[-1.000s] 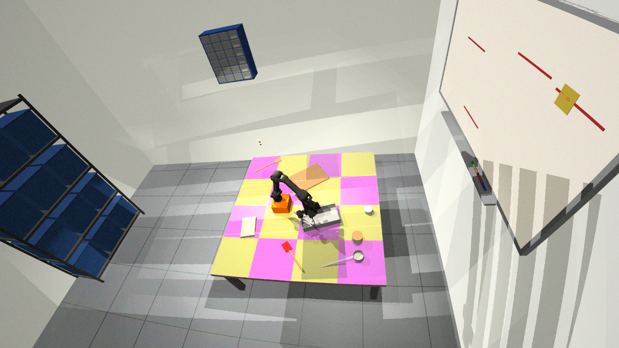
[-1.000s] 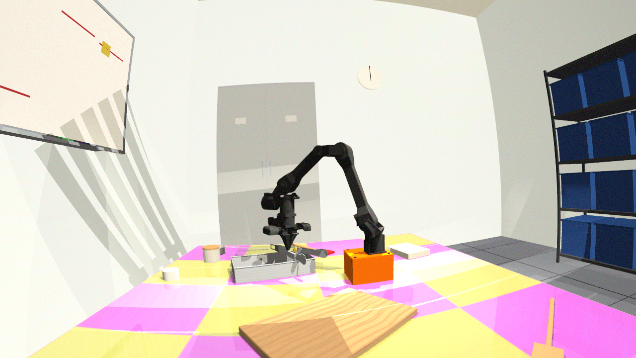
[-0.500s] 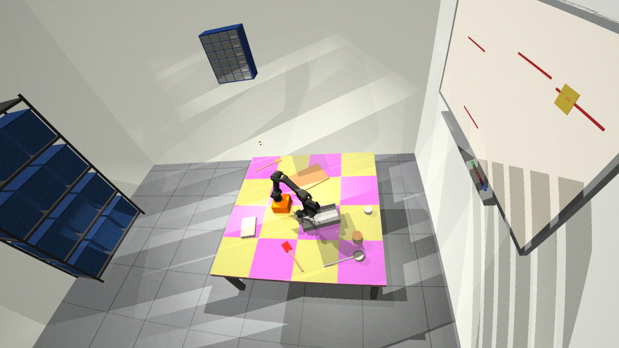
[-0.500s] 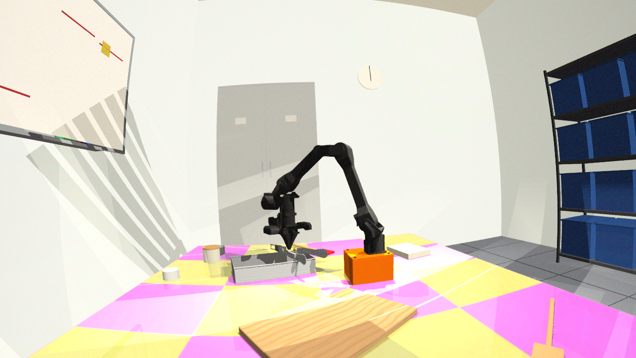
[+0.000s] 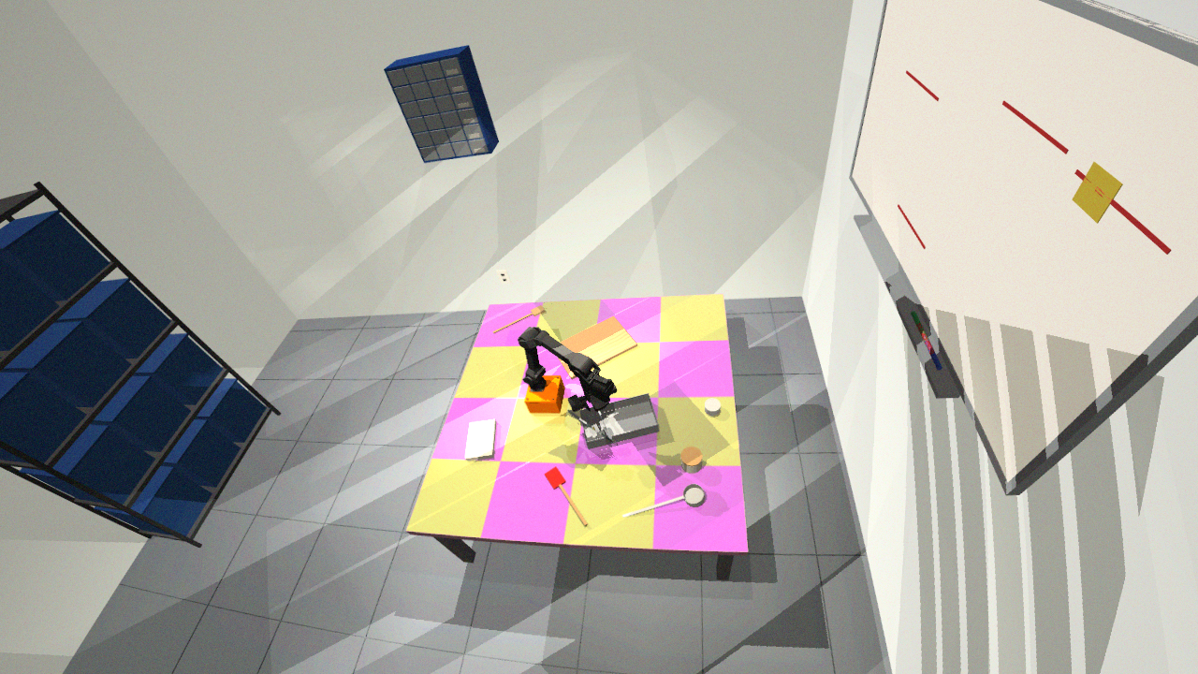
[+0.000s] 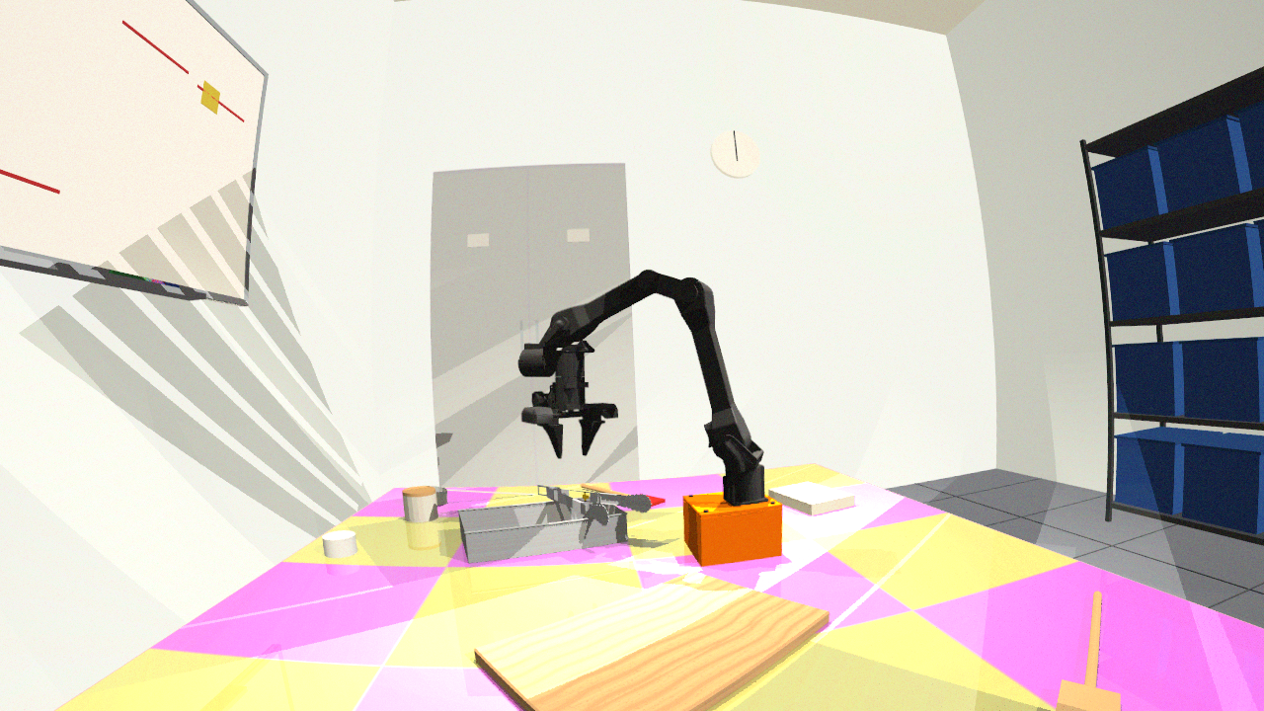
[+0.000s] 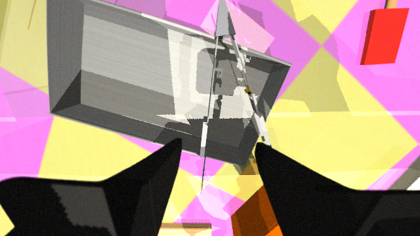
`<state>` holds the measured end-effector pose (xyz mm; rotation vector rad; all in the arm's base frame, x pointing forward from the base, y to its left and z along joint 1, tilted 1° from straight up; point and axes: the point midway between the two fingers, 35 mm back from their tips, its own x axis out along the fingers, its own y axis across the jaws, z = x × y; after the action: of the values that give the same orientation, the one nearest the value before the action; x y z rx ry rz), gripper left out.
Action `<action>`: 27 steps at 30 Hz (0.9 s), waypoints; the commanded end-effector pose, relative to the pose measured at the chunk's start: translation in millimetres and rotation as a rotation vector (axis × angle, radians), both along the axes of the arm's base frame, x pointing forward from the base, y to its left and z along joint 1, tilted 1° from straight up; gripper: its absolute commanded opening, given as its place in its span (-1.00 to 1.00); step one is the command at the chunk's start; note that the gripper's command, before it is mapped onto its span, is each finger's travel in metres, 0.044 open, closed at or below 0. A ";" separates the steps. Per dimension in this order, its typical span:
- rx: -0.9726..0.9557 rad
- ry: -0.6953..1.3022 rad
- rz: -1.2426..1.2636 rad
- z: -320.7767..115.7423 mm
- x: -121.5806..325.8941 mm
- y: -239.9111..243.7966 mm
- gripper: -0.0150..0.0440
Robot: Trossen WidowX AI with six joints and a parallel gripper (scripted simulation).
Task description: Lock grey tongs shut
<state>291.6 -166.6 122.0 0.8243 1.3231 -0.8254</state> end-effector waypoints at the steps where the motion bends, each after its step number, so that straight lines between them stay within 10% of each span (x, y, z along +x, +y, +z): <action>1: -0.002 -0.004 0.000 1.4 0.0 0.0 0.78; 7: -0.010 0.008 0.157 -1.7 -0.4 -0.9 1.00; 27: -0.105 0.085 1.829 -21.3 -6.6 -10.8 1.00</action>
<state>292.0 -173.8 117.6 -0.0265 1.4929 -0.0480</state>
